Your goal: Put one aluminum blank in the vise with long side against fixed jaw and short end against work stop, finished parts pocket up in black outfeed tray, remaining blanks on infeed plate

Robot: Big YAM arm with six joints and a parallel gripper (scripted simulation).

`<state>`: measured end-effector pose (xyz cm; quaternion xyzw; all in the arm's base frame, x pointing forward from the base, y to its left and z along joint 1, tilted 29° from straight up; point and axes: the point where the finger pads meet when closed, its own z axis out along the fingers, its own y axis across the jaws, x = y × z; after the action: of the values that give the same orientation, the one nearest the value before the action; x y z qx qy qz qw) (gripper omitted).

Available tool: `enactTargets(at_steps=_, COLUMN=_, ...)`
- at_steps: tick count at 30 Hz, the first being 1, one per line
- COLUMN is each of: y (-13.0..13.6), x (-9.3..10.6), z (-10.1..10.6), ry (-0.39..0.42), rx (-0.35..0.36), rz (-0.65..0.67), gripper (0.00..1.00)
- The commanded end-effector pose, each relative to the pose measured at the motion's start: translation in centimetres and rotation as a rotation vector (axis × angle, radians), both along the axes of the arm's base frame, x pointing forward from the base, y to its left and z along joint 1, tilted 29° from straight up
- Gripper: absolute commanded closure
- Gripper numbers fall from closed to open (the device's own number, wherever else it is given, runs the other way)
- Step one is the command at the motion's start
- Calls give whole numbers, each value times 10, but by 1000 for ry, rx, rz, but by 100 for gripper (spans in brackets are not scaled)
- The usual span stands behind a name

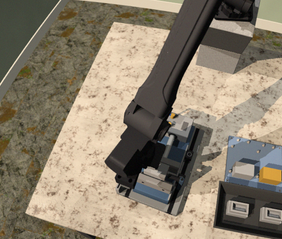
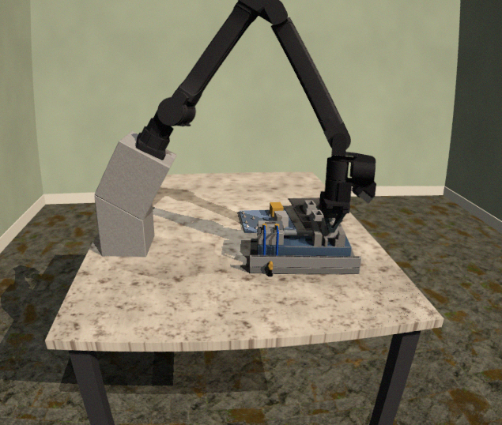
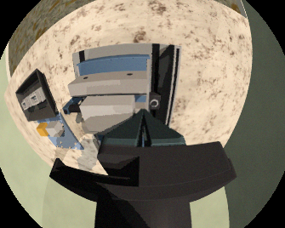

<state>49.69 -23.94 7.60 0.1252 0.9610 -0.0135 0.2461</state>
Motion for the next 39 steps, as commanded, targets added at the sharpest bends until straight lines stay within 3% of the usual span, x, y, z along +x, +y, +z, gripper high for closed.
enactTargets(at_steps=1, y=-4, x=17, z=16, ry=-40, rx=-18, rz=-7, gripper=100)
enactTargets(at_steps=39, y=9, x=11, z=18, ry=-42, rx=-18, rz=-3, gripper=100)
